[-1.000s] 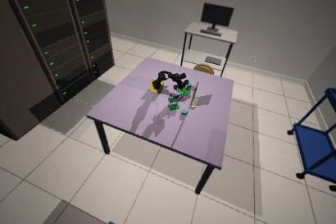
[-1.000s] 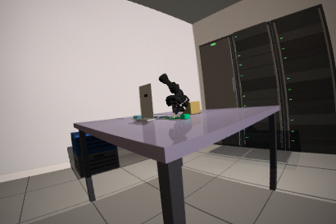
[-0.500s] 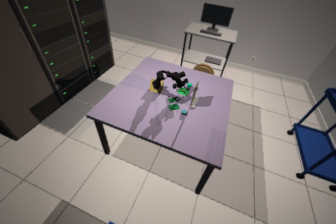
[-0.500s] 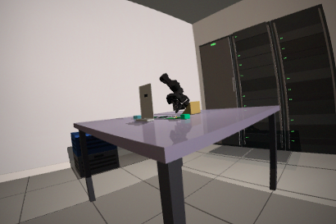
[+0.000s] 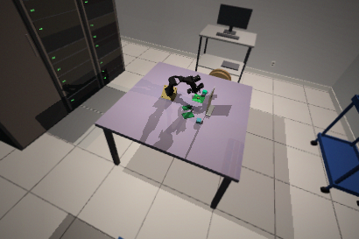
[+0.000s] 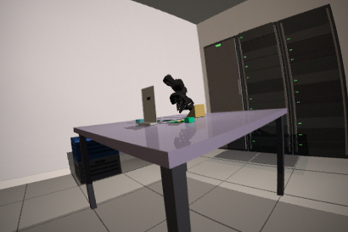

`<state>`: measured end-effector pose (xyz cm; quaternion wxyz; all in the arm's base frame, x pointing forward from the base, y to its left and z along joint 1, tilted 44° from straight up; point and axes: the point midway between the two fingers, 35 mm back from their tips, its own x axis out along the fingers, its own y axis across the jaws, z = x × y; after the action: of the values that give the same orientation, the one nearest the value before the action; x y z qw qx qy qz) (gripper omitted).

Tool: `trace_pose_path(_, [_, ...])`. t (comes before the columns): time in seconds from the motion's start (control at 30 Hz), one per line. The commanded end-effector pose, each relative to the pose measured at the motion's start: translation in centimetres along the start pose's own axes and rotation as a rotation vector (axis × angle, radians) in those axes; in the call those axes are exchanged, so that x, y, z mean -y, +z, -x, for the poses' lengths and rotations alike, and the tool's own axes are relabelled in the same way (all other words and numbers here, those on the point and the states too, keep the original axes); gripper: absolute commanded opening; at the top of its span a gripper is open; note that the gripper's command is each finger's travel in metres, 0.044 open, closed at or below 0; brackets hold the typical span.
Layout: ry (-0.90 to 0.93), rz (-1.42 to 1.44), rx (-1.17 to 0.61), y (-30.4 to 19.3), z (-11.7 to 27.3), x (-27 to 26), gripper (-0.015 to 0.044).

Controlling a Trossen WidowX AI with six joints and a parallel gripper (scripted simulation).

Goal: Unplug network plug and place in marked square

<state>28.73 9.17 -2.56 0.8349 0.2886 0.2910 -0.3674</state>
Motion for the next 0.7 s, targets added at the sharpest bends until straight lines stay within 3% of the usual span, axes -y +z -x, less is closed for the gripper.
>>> trace_pose_path(0.0, [0.003, -0.007, 0.003, 0.1, 0.5, -0.4, 0.0156])
trace_pose_path(0.67, [0.002, -0.007, 0.003, 0.1, 3.2, -2.0, 0.0156])
